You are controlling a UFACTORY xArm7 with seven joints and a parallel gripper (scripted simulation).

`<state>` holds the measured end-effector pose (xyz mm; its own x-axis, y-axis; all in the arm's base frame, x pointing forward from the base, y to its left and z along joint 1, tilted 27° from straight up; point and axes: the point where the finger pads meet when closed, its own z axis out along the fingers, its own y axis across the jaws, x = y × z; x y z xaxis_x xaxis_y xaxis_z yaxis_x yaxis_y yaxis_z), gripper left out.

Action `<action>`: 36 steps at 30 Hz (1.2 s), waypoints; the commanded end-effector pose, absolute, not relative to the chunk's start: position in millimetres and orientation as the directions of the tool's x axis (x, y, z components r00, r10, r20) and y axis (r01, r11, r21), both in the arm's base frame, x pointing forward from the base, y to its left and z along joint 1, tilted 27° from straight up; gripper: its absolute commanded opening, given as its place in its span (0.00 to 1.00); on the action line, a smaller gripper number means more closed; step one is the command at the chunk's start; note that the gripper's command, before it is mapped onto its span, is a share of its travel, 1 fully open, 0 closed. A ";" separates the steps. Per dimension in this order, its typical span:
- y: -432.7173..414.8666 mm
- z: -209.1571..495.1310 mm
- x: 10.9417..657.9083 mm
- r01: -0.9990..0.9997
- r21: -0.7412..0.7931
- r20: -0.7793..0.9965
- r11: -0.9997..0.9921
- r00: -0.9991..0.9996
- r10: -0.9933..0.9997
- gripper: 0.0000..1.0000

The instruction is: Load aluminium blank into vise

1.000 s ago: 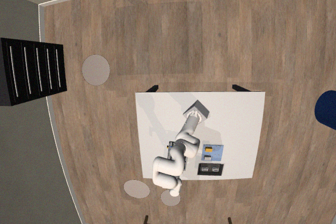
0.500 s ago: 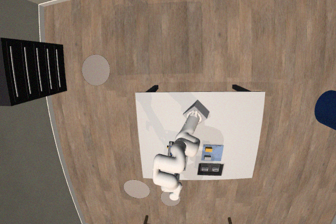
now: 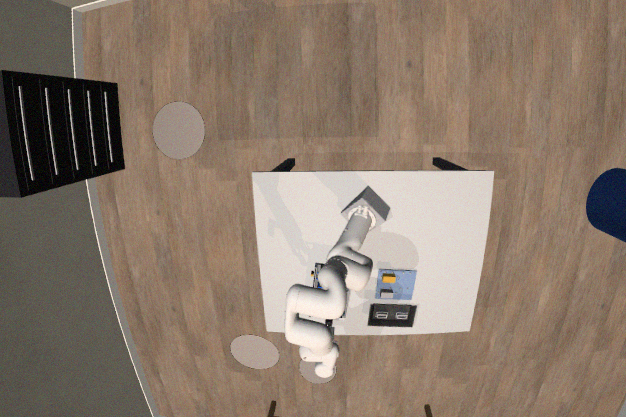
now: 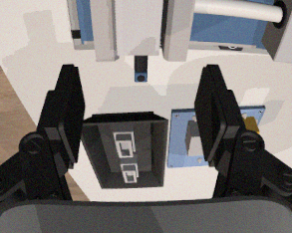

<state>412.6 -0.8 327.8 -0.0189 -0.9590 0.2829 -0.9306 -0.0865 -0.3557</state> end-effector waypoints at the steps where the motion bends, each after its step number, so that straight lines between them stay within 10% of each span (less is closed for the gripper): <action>1: 0.0 330.5 412.8 -0.929 -0.359 0.283 -0.088 -0.019 -0.959 0.69; 2: 0.0 330.5 412.8 -0.929 -0.359 0.283 -0.088 -0.019 -0.959 0.00; 36: 0.0 330.5 412.8 -0.929 -0.359 0.283 -0.088 -0.019 -0.959 0.00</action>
<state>412.2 -0.6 328.6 -0.0190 -0.9590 0.2829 -0.9307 -0.0865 -0.3555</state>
